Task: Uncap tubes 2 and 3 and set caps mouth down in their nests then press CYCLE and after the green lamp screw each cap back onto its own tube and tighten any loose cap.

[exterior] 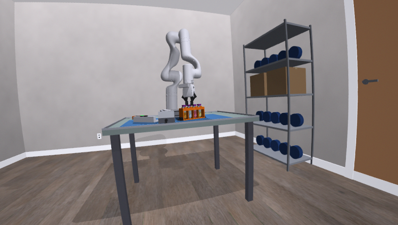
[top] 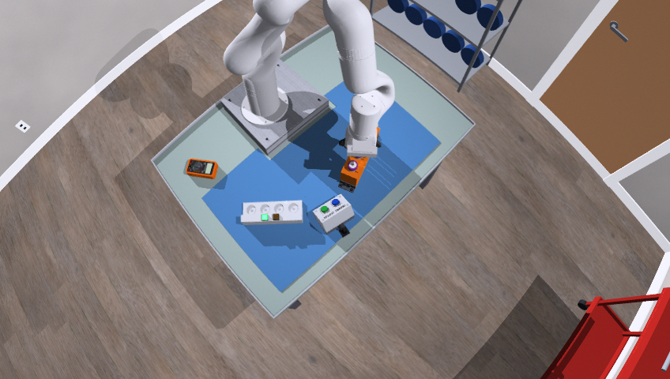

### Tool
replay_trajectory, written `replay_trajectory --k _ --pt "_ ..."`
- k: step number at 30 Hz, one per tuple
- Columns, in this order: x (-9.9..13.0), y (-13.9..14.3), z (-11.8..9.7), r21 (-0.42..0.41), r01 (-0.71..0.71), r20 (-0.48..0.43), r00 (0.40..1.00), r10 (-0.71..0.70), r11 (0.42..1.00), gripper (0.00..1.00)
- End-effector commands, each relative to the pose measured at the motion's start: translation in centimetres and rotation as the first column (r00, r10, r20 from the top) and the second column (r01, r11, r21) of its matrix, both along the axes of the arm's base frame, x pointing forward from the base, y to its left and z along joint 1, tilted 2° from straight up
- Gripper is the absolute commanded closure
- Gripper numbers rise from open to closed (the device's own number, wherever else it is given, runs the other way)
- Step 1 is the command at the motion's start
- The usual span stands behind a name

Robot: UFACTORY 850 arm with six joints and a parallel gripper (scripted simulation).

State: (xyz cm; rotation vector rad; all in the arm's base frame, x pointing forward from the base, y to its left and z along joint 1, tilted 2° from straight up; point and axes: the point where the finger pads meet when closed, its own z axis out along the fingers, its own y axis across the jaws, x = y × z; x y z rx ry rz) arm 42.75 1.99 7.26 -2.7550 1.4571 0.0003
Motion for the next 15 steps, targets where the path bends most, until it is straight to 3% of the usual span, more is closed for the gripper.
replay_trajectory --k 1,15 --pt "0.07 0.00 0.05 0.015 -0.006 0.002 1.000 0.006 1.000 1.00" --pt "0.07 0.00 0.04 0.015 0.027 0.001 1.000 -0.027 1.000 1.00"
